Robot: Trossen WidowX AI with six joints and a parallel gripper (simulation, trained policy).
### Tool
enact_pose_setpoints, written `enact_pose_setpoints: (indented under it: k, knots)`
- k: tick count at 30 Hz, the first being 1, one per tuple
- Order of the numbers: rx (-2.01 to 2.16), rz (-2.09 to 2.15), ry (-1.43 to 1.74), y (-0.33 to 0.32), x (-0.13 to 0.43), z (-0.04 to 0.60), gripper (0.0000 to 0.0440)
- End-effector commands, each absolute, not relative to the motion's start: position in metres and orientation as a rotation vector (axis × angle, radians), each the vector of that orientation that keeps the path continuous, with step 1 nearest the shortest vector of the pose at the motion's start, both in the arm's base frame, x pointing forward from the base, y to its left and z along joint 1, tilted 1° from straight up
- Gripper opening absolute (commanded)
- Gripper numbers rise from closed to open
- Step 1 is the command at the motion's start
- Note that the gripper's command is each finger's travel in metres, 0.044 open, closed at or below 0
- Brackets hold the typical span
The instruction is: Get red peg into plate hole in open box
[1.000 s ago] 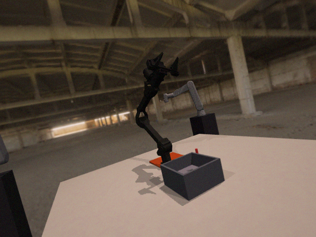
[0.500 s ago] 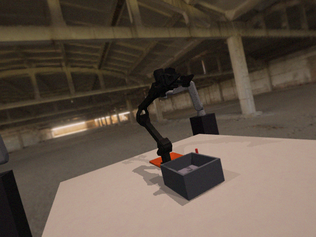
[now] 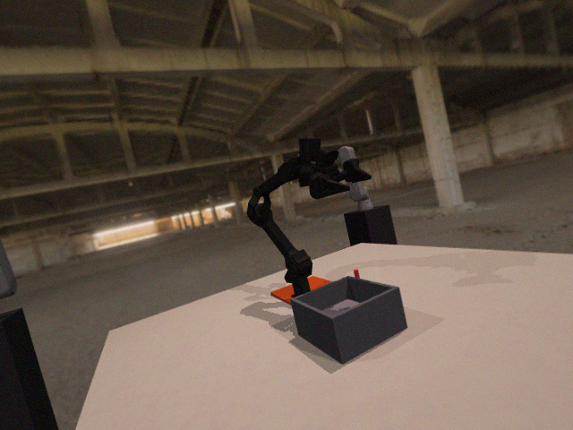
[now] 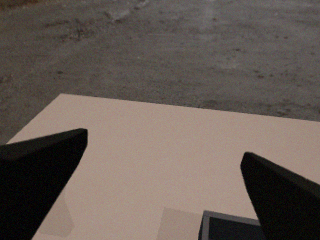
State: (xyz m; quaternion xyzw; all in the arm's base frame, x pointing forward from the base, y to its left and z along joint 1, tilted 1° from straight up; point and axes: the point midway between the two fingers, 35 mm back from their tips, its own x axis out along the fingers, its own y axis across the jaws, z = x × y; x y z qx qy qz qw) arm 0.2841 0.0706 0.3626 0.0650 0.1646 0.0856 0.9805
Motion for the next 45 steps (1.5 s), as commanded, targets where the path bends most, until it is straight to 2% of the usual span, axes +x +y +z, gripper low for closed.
enact_pose_setpoints:
  k: [1,14,30,45]
  knots:
    - [0.166,0.155,0.424,0.074,0.284,0.339,0.0440]
    - [0.343,0.029,0.816,0.087,0.259,0.253,0.0440]
    - [0.502,-0.284,1.243,0.106,0.200,0.171,0.0440]
    - [0.527,-0.511,1.377,0.126,0.173,0.106,0.0440]
